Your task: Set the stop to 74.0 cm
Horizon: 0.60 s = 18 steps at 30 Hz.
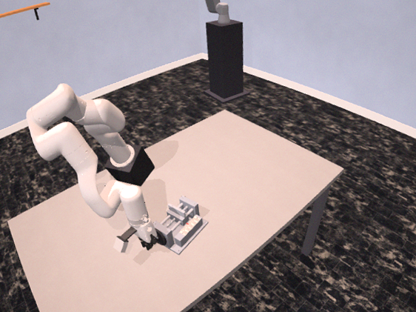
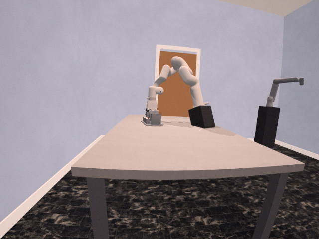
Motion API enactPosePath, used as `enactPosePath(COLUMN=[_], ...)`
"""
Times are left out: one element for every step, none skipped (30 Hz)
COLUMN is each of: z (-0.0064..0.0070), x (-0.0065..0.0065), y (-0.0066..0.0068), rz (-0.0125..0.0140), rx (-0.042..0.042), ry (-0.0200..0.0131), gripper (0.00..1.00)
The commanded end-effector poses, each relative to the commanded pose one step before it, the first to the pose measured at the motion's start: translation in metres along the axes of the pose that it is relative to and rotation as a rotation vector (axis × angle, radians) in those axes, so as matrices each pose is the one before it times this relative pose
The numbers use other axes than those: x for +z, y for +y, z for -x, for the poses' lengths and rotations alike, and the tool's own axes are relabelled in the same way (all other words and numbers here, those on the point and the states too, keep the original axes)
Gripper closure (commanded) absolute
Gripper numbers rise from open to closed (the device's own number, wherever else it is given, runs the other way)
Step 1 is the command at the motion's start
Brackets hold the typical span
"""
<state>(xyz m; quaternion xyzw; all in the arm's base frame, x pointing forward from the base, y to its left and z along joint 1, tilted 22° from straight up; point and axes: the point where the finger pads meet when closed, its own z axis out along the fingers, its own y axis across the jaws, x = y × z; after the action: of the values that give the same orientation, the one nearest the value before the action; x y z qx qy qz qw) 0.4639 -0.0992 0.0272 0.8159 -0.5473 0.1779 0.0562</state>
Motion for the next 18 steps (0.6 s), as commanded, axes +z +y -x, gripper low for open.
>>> enactPosePath(z=[-0.00016, 0.0, 0.0, 0.0, 0.0, 0.0, 0.0, 0.0, 0.0, 0.0, 0.0, 0.00001, 0.0, 0.0, 0.0, 0.00001, -0.00001, -0.00001], x=[-0.0052, -0.00158, -0.00157, -0.0016, -0.0016, -0.00159, -0.00154, -0.00149, 0.0, 0.0, -0.00148, -0.00148, -0.00143, -0.00141, -0.00141, -0.0014, -0.00137, -0.00136], y=[0.00359, 0.00093, 0.00095, 0.00066, 0.00059, 0.00061, 0.00045, 0.00026, 0.0, 0.0, 0.00028, 0.00029, 0.00007, 0.0, 0.00001, 0.00003, -0.00017, -0.00023], rz=[-0.00013, -0.00001, 0.00003, -0.00002, -0.00001, 0.00002, 0.00001, -0.00002, 0.0, 0.0, 0.0, 0.00002, -0.00001, -0.00001, 0.0, 0.00002, 0.0, -0.00001], rx=[-0.00059, 0.0, 0.0, 0.00001, 0.0, -0.00001, 0.0, 0.00001, 0.0, 0.0, 0.0, -0.00001, 0.00001, 0.00001, 0.0, -0.00001, 0.00001, 0.00001], ry=[0.00065, -0.00001, 0.00003, -0.00002, -0.00001, 0.00002, 0.00001, -0.00002, 0.0, 0.0, 0.0, 0.00003, -0.00001, -0.00001, 0.0, 0.00002, 0.0, 0.0], gripper=[0.94, 0.94, 0.94, 0.94, 0.94, 0.94, 0.94, 0.94, 0.94, 0.94, 0.94, 0.94, 0.94, 0.94, 0.94, 0.94, 0.94, 0.94])
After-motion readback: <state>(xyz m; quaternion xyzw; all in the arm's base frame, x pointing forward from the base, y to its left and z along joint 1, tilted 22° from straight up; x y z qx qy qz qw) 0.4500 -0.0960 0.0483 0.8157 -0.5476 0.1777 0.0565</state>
